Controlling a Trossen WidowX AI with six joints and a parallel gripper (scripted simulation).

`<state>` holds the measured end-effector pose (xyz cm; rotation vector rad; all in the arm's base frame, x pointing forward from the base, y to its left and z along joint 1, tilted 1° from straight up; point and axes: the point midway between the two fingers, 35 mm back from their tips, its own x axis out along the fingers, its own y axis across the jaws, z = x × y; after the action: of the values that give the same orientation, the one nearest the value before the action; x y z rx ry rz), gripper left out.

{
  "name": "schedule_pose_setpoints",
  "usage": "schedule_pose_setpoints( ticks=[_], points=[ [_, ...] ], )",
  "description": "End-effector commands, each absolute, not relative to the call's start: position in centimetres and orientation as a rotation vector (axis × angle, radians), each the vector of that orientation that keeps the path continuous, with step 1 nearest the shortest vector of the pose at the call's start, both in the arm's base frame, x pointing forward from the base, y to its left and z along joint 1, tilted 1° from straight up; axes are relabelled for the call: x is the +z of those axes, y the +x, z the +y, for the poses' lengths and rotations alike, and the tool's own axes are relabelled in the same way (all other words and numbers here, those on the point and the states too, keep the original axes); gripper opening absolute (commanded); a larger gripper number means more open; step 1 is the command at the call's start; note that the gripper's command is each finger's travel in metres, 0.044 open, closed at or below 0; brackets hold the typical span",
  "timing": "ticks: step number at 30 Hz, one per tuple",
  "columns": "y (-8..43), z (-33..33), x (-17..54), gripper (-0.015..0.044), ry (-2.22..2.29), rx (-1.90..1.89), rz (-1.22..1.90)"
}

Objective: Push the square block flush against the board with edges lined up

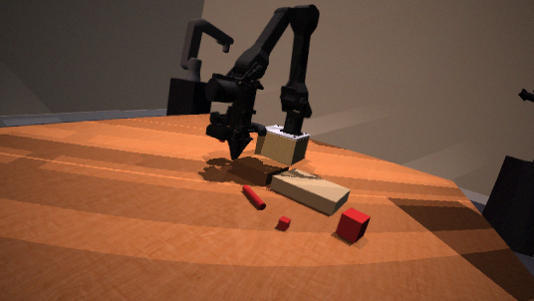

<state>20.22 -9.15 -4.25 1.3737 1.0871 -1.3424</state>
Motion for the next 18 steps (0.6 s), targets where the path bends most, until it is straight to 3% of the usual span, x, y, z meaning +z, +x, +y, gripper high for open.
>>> schedule_pose_setpoints(
  ticks=[1,10,18],
  points=[
    [20.2,-9.8,-4.2,0.0000,1.374,-1.334,1.092],
    [19.9,-10.6,-4.0,0.0000,1.373,-1.343,1.087],
    [19.7,-10.6,1.3,0.0000,1.374,-1.335,1.091]
  ],
)
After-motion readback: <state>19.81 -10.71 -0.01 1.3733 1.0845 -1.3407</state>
